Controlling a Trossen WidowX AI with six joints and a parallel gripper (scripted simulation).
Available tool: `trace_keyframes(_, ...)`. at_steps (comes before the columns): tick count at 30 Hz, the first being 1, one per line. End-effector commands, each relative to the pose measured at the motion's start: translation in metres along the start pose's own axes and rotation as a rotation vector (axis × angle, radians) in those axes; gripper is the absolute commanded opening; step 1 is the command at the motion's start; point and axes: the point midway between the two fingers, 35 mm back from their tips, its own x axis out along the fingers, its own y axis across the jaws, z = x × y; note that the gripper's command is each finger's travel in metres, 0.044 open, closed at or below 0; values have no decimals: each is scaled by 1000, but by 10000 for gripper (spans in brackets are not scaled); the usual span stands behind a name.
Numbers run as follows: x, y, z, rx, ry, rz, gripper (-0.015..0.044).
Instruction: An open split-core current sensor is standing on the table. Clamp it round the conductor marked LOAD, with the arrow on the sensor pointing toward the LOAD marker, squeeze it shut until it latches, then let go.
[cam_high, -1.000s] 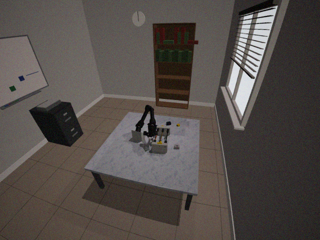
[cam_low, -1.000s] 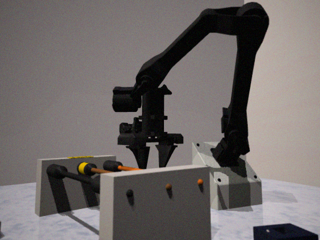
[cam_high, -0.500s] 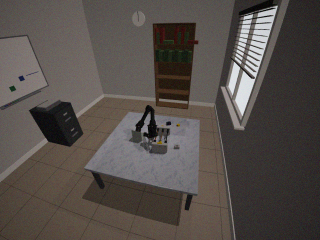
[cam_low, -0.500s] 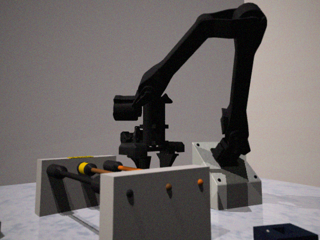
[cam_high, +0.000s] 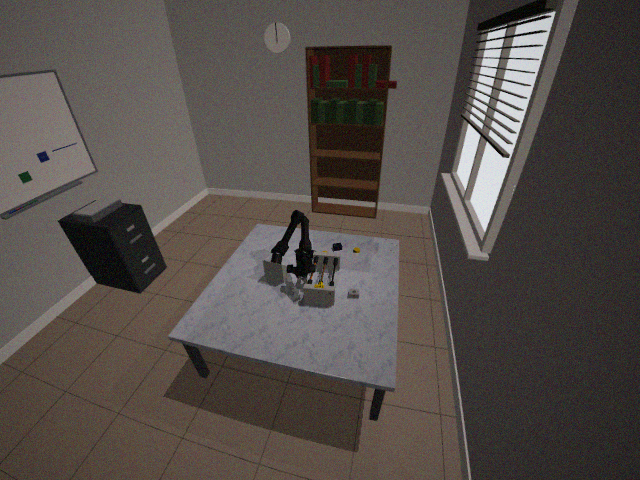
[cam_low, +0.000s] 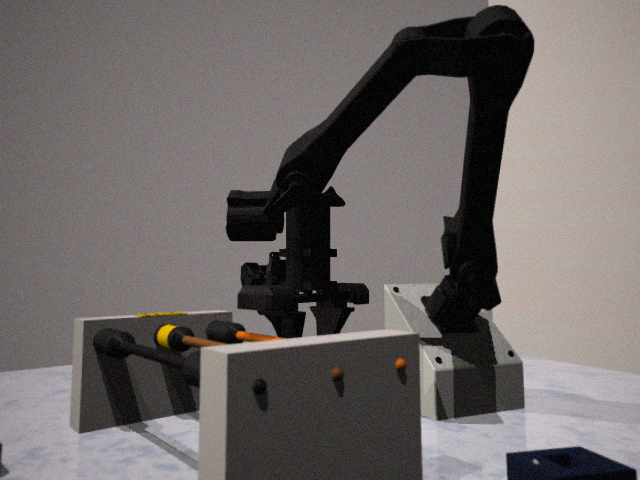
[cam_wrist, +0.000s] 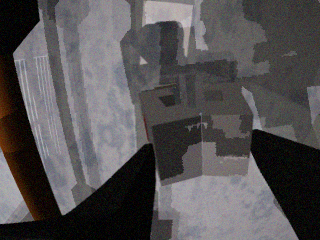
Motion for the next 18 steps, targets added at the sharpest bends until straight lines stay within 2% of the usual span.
trace_keyframes(1, 0, 0, 0, -2, -1, 1, 207)
trace_keyframes(2, 0, 0, 0, -2, -1, 1, 200)
trace_keyframes(10, -28, 4, 5, 2, -6, -1, 0)
trace_keyframes(18, -70, 7, 10, 7, -6, -2, 0)
